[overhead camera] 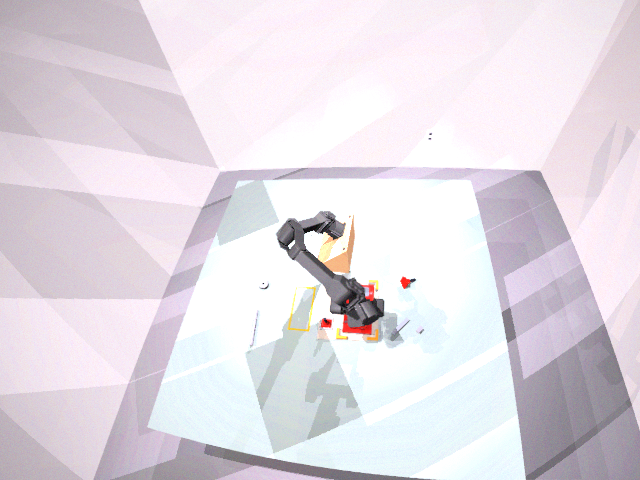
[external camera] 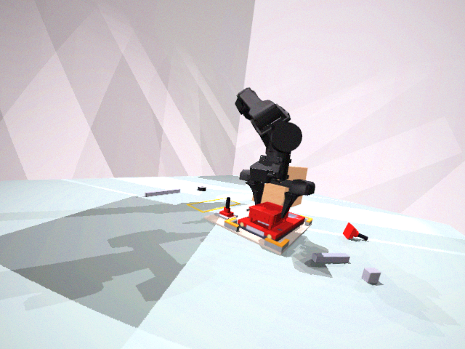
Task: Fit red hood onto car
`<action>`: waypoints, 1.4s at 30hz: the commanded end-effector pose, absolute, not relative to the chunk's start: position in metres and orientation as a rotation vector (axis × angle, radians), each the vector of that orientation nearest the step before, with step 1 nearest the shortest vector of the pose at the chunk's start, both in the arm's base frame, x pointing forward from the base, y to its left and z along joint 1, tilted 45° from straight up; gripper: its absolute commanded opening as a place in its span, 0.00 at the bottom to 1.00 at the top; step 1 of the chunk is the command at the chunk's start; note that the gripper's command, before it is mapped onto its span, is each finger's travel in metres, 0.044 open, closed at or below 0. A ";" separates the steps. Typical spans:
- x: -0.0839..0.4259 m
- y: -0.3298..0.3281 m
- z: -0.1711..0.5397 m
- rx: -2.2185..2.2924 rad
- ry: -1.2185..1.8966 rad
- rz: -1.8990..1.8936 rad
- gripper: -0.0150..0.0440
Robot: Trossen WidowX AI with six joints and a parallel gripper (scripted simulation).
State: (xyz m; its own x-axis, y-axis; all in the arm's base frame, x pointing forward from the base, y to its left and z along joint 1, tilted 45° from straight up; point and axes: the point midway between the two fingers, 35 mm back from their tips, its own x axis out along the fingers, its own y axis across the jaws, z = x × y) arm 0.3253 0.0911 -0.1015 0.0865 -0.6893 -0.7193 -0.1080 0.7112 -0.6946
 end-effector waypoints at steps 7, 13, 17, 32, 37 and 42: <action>0.326 0.095 -0.097 -0.699 1.441 -0.491 0.25; 0.326 0.096 -0.096 -0.699 1.441 -0.491 0.25; 0.326 0.095 -0.098 -0.699 1.441 -0.491 0.25; 0.326 0.090 -0.103 -0.701 1.441 -0.491 0.25; 0.326 0.088 -0.104 -0.702 1.441 -0.491 0.25; 0.326 0.086 -0.106 -0.702 1.441 -0.491 0.25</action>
